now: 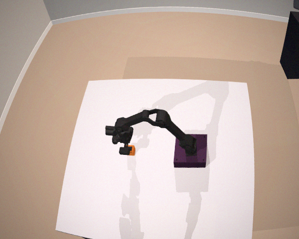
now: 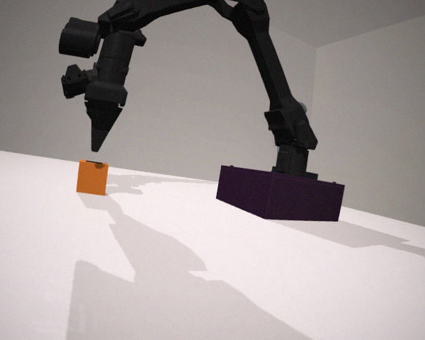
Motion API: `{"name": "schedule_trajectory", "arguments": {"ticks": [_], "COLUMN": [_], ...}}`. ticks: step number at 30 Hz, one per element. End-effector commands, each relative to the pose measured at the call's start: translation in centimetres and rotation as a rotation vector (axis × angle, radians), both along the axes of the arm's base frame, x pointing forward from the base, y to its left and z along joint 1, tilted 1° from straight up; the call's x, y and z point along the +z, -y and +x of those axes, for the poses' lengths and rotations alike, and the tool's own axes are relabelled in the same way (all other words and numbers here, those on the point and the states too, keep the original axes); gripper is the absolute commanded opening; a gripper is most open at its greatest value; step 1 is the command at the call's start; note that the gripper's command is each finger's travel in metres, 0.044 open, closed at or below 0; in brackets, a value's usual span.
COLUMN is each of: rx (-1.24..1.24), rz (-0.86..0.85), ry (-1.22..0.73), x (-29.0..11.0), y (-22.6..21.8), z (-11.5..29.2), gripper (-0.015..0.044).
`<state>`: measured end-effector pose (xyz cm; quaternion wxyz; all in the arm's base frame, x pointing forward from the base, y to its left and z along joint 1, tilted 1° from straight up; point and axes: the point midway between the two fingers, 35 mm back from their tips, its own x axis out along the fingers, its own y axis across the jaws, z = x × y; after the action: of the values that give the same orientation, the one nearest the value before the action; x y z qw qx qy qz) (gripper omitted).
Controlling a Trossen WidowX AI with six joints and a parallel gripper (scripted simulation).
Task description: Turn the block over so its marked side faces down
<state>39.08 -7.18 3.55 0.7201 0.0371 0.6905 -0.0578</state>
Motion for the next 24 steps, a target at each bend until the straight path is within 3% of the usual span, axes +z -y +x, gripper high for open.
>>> {"name": "schedule_trajectory", "arguments": {"ticks": [1,24], "rx": [0.006,0.006], "rz": [0.005,0.005], "ry": [-0.012,-0.012], "x": [-1.0,-4.1], "y": [0.0,0.0], "z": [-0.2,-0.1], "gripper": [0.0440,0.0440]}}
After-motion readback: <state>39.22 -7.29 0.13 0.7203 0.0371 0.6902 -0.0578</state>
